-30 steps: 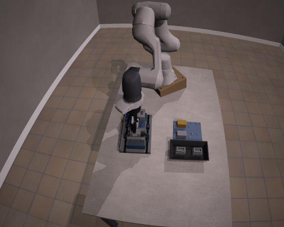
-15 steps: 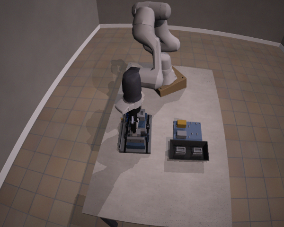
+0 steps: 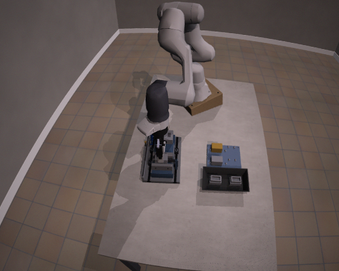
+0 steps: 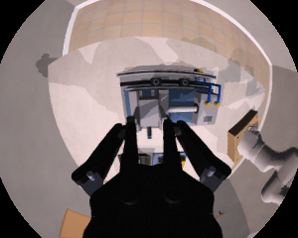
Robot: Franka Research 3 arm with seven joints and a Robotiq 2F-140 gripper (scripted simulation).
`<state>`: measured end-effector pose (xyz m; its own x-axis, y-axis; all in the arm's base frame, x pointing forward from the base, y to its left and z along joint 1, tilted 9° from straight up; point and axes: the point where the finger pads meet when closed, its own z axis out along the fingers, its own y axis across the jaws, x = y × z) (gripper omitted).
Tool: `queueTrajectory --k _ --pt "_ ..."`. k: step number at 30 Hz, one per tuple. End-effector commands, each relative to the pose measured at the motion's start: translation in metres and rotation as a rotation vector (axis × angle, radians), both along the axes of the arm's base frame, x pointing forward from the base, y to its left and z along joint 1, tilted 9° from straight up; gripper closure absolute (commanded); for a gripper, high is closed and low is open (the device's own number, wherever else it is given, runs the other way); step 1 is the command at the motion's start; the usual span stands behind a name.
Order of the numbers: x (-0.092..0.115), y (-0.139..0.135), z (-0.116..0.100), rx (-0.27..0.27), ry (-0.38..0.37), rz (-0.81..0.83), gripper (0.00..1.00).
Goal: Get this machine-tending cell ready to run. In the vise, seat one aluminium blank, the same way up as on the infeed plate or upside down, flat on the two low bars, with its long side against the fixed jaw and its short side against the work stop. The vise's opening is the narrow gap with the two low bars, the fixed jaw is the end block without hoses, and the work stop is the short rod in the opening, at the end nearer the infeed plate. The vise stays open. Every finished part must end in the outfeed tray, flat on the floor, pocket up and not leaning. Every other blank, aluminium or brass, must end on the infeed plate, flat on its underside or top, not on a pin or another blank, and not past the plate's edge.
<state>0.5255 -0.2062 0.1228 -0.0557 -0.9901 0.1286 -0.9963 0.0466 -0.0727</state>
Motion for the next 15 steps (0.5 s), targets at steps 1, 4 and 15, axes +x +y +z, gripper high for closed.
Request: queueTrajectory --k 1,4,15 --pt "0.0026 0.0019 0.0009 0.000 -0.006 -0.001 1.00" --pt "0.0026 0.0019 0.0009 0.000 -0.006 -0.001 0.60" --pt "0.0026 0.0019 0.0009 0.000 -0.006 -0.001 0.60"
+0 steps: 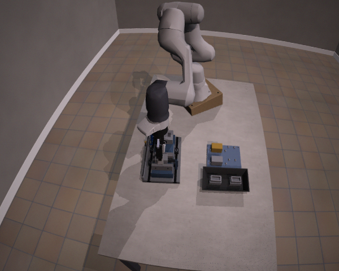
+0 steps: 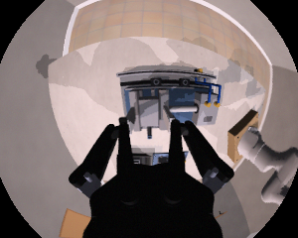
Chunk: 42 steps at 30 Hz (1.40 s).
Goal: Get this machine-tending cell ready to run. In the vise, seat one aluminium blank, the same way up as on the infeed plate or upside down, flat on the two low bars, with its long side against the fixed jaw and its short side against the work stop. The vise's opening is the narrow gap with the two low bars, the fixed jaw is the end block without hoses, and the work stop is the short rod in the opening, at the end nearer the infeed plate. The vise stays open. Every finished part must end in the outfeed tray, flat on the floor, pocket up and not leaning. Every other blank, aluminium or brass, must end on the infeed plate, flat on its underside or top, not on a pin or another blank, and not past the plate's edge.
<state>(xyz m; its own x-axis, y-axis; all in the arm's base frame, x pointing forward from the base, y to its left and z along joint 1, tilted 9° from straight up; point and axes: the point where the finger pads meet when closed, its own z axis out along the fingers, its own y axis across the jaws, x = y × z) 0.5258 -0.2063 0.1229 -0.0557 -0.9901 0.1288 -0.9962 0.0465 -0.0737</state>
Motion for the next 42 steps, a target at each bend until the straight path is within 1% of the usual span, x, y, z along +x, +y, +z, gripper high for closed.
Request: queueTrajectory --k 1,23,32,42 --pt "0.002 0.002 0.001 0.000 -0.005 -0.001 0.60" --pt "0.002 0.002 0.001 0.000 -0.005 -0.001 0.60" --pt "0.002 0.003 0.006 0.000 -0.005 -0.001 0.60" --pt "0.000 0.006 0.029 0.000 -0.005 -0.001 0.60"
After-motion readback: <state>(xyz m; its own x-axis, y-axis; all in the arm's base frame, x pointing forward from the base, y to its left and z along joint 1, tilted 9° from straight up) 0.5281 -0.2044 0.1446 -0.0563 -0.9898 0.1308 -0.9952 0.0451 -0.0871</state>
